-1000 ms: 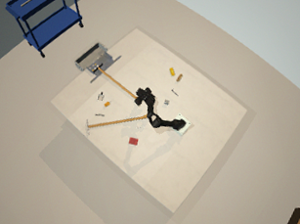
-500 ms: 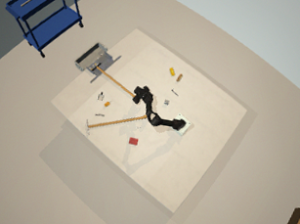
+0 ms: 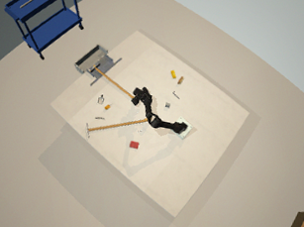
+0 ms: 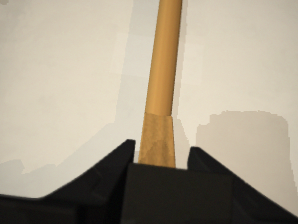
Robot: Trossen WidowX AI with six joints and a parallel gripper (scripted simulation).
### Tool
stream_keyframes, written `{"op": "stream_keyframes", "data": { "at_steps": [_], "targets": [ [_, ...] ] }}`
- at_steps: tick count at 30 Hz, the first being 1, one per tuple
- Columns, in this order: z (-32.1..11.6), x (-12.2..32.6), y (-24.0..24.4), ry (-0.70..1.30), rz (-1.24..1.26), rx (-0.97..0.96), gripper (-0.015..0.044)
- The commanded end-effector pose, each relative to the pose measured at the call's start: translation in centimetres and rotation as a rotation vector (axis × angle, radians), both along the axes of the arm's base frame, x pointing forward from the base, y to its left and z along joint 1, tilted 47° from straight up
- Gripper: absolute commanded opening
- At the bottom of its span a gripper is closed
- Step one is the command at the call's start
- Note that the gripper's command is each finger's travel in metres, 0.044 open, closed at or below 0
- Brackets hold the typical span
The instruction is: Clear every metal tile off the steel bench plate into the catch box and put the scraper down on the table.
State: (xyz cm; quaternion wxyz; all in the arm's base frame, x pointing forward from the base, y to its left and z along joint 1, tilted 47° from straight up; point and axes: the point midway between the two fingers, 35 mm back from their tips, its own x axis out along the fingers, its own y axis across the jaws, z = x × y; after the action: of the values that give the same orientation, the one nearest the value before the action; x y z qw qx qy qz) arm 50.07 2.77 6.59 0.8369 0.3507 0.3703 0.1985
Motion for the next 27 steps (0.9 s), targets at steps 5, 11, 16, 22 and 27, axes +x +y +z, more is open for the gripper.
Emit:
{"op": "stream_keyframes", "data": {
  "at_steps": [5,11,16,22,27],
  "targets": [
    [0.4,1.6,-0.4,-0.013,-0.011,-0.003,0.0000],
    [0.5,2.5,-0.4,-0.013,-0.011,-0.003,0.0000],
    [0.5,3.2,-0.4,-0.014,-0.011,-0.003,0.0000],
    [0.5,4.0,-0.5,-0.014,-0.011,-0.003,0.0000],
    [0.5,4.7,-0.5,-0.015,-0.011,-0.003,0.0000]
  ]
}}
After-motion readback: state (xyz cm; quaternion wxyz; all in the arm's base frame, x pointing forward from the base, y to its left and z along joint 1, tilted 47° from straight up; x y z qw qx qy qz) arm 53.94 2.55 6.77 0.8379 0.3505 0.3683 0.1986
